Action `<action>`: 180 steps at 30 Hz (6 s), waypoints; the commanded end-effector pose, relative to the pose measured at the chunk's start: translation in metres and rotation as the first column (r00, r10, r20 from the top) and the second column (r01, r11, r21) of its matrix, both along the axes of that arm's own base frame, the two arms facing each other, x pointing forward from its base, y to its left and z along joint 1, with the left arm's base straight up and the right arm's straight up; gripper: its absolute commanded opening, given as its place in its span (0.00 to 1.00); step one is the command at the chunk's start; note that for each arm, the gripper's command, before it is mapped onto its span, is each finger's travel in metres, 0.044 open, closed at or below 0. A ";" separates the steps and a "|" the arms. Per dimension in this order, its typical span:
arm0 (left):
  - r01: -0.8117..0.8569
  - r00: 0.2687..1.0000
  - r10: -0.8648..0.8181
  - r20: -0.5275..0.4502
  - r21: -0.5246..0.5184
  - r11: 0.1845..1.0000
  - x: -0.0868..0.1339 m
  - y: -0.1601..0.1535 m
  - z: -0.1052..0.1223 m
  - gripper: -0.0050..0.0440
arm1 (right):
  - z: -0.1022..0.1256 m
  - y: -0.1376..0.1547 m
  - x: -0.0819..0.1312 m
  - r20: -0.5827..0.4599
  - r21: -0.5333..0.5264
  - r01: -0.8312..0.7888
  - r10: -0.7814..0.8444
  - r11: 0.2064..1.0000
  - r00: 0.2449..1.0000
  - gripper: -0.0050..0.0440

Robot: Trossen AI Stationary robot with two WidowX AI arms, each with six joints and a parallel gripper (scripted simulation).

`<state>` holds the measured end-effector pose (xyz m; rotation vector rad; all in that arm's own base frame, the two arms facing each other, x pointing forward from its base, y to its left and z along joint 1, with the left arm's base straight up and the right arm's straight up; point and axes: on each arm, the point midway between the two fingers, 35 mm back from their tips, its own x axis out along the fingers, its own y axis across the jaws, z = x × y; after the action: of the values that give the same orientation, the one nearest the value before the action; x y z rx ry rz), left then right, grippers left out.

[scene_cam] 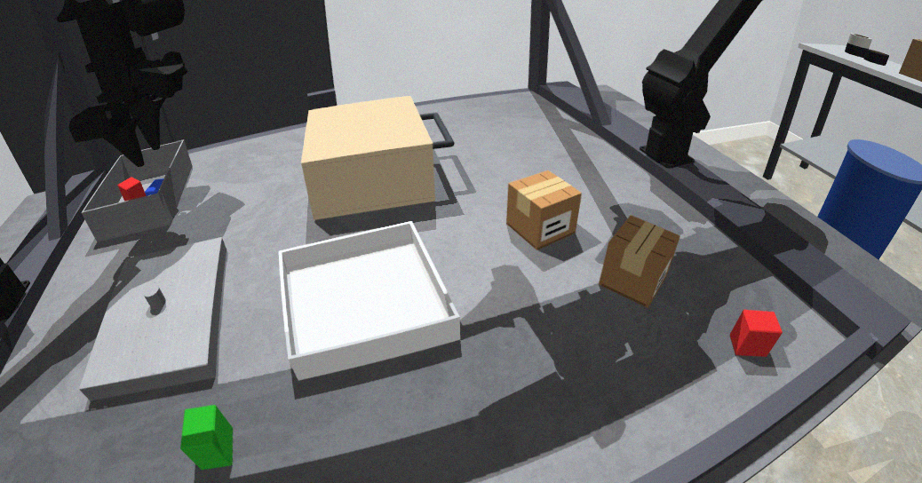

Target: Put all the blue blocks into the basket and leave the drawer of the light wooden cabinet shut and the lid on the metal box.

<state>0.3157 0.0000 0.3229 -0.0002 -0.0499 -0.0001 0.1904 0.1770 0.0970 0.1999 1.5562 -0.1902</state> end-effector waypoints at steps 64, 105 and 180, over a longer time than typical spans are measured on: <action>0.000 1.000 0.000 0.027 0.000 1.000 -0.003 0.000 0.009 0.92 | -0.040 0.008 0.005 0.028 0.026 0.012 -0.012 1.000 1.000 0.10; 0.000 1.000 0.000 0.027 0.000 1.000 -0.003 0.000 0.009 0.92 | 0.010 0.007 0.001 0.030 0.029 0.007 -0.008 1.000 1.000 0.00; 0.000 1.000 0.000 0.027 0.000 1.000 -0.003 0.000 0.009 0.92 | 0.031 -0.213 0.221 -0.021 0.004 0.536 -0.536 -0.844 -0.844 0.00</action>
<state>0.3157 0.0000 0.3230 -0.0002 -0.0499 -0.0001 0.3957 -0.0057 0.1191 1.9248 0.5259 -1.9240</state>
